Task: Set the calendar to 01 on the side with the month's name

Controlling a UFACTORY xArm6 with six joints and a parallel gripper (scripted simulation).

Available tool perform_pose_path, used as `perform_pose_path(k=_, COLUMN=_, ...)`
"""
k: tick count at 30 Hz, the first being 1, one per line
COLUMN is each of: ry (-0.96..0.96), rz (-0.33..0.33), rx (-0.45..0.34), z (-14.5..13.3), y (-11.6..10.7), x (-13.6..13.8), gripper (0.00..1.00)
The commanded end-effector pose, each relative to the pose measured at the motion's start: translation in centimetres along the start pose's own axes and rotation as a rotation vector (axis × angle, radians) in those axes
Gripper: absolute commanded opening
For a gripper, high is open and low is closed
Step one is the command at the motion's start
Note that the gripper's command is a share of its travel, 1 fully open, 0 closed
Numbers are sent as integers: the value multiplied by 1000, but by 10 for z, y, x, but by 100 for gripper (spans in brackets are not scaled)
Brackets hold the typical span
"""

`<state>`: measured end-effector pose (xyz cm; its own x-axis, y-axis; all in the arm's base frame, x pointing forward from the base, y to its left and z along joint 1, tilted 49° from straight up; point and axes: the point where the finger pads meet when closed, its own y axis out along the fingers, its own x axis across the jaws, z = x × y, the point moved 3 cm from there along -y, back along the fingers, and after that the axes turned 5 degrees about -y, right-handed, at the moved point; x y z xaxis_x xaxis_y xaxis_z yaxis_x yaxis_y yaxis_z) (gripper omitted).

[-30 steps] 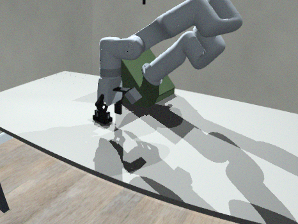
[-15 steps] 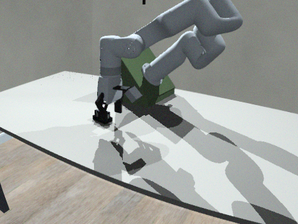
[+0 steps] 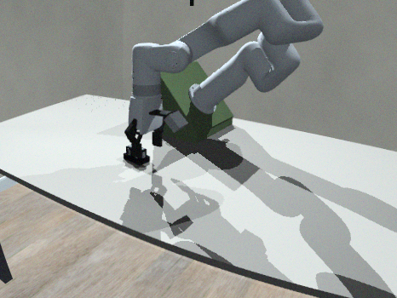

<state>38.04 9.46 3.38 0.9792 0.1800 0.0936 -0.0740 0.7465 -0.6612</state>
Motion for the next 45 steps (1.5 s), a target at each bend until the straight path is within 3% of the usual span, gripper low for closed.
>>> perform_pose_path(k=1, ry=46, rz=-2, rx=-2, z=-18, y=-1, x=4, gripper=100)
perform_pose_path(k=11, ry=112, rz=-2, rx=-1, z=-27, y=-1, x=6, gripper=100)
perform_pose_path(k=15, ry=133, rz=-2, rx=-1, z=-48, y=-1, x=10, gripper=100)
perform_pose_path(k=24, ry=199, rz=-2, rx=-1, z=-53, y=-1, x=11, gripper=100)
perform_pose_path(k=28, ry=221, rz=-2, rx=-1, z=-74, y=-1, x=15, gripper=100)
perform_pose_path(k=45, ry=315, rz=-2, rx=-1, z=-102, y=-1, x=20, gripper=100)
